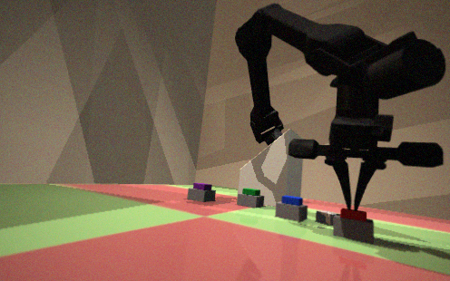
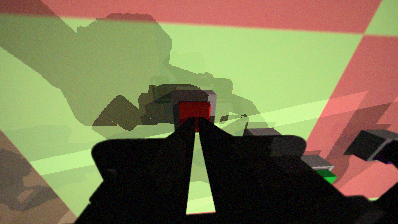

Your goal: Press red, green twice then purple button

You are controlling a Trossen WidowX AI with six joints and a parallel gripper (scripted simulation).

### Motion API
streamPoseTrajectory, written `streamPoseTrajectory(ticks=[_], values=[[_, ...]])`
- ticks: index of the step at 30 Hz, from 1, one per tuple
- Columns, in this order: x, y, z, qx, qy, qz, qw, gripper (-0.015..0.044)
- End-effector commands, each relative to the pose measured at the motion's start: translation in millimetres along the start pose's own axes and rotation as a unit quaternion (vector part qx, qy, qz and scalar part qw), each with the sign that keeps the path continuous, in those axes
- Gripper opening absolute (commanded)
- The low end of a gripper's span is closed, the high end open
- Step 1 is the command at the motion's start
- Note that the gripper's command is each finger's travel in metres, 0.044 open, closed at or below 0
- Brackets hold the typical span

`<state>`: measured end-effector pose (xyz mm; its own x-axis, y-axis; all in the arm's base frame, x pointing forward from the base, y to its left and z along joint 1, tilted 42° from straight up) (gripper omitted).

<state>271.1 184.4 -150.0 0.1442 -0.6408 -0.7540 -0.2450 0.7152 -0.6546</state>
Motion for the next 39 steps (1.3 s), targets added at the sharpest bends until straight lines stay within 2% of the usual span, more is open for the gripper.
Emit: streamPoseTrajectory(ticks=[1, 6, 10, 16, 26, 34, 39], values=[[-27, 1, 0, -0.001, -0.004, 0.003, 1.0, 0.002], [-31, 2, 0, -0.001, -0.004, 0.003, 1.0, 0.002], [-86, 2, 0, -0.001, -0.004, 0.005, 1.0, 0.002], [-90, 0, -1, -0.001, -0.004, 0.004, 1.0, 0.002], [-109, -105, -49, -0.018, -0.01, -0.01, 1.0, 0.002], [-98, -177, -114, -0.009, -0.002, -0.004, 1.0, 0.002], [-86, -198, -148, -0.005, 0.001, -0.002, 1.0, 0.002]])
Point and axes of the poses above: the point midway between the two fingers, 35 mm back from their tips, its own x axis out along the fingers, its own y axis across the jaws, z = x × y, the point moved 5 cm from there along -x, back along the fingers, and after that the axes turned 7 degrees about -x, right-handed, at the moved point
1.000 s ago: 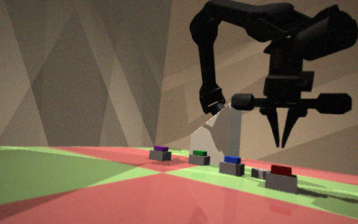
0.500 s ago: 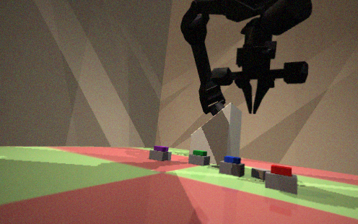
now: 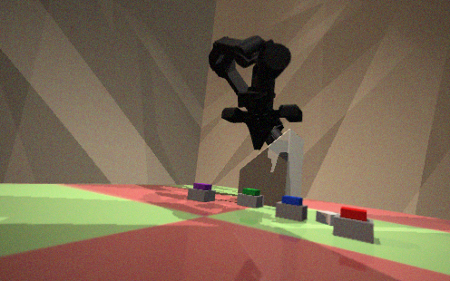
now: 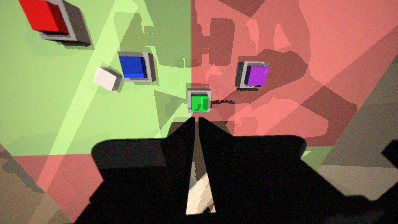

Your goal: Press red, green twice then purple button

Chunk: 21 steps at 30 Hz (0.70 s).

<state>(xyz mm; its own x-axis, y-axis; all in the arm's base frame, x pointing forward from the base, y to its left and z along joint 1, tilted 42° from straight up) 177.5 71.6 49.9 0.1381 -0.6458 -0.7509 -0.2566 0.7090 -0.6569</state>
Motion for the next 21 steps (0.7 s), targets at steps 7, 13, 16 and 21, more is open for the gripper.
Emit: streamPoseTrajectory(ticks=[7, 13, 16, 21], values=[[38, -8, -13, 0.001, -0.003, 0.002, 1.0, 0.002], [68, -10, -16, 0.002, -0.002, -0.001, 1.0, 0.002], [69, -10, -16, 0.002, -0.002, -0.001, 1.0, 0.002], [77, -10, -15, 0.002, -0.003, -0.001, 1.0, 0.002]])
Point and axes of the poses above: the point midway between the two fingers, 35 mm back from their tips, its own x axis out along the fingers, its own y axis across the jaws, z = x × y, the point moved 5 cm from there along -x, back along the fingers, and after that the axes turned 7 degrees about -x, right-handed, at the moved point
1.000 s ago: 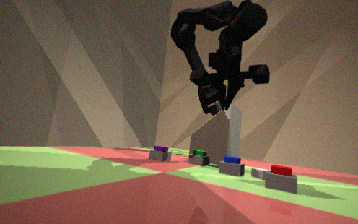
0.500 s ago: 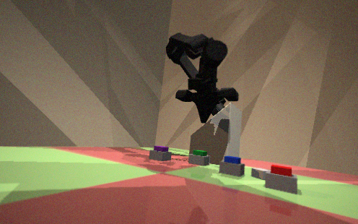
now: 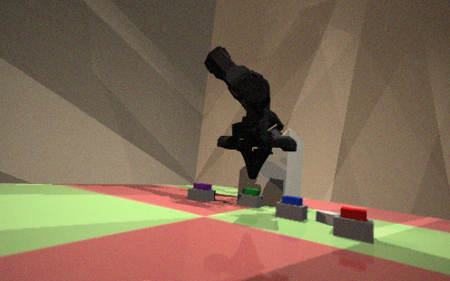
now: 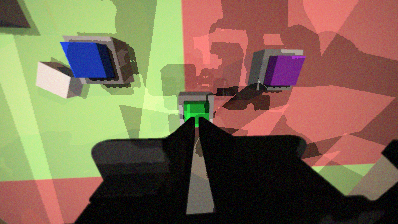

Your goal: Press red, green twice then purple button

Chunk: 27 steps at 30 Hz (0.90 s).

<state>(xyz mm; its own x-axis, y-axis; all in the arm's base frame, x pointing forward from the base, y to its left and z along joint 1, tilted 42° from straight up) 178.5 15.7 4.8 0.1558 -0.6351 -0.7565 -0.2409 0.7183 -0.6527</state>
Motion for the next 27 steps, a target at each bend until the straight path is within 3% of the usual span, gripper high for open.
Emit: streamPoseTrajectory(ticks=[1, 27], values=[[9, 0, -4, -0.007, 0.008, -0.004, 1.0, 0.002], [33, 0, -5, -0.007, 0.008, -0.005, 1.0, 0.002]])
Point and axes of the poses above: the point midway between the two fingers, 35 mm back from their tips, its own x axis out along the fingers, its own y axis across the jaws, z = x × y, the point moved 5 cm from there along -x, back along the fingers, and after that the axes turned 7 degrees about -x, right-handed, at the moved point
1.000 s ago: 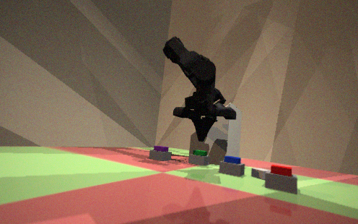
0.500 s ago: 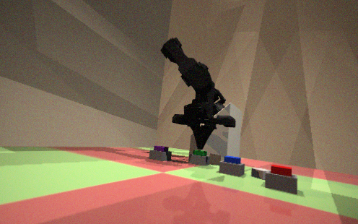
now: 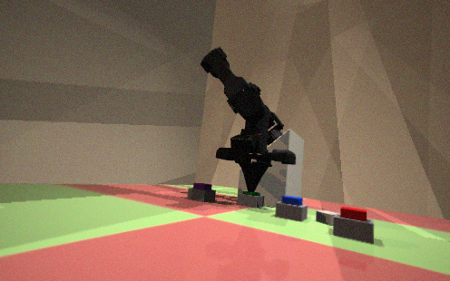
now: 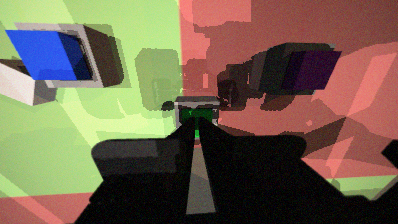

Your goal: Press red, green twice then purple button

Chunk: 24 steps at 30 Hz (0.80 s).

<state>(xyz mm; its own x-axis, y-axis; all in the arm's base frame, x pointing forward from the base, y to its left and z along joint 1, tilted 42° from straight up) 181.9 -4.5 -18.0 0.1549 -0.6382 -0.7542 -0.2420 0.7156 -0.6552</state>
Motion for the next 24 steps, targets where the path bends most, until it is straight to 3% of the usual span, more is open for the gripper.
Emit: streamPoseTrajectory(ticks=[1, 9, 15, 24], values=[[2, 0, -4, -0.006, 0.007, -0.004, 1.0, 0.002], [2, 0, -4, -0.006, 0.007, -0.004, 1.0, 0.002], [-33, 1, -3, -0.006, 0.007, -0.003, 1.0, 0.002], [-25, 1, -2, -0.006, 0.007, -0.002, 1.0, 0.002]])
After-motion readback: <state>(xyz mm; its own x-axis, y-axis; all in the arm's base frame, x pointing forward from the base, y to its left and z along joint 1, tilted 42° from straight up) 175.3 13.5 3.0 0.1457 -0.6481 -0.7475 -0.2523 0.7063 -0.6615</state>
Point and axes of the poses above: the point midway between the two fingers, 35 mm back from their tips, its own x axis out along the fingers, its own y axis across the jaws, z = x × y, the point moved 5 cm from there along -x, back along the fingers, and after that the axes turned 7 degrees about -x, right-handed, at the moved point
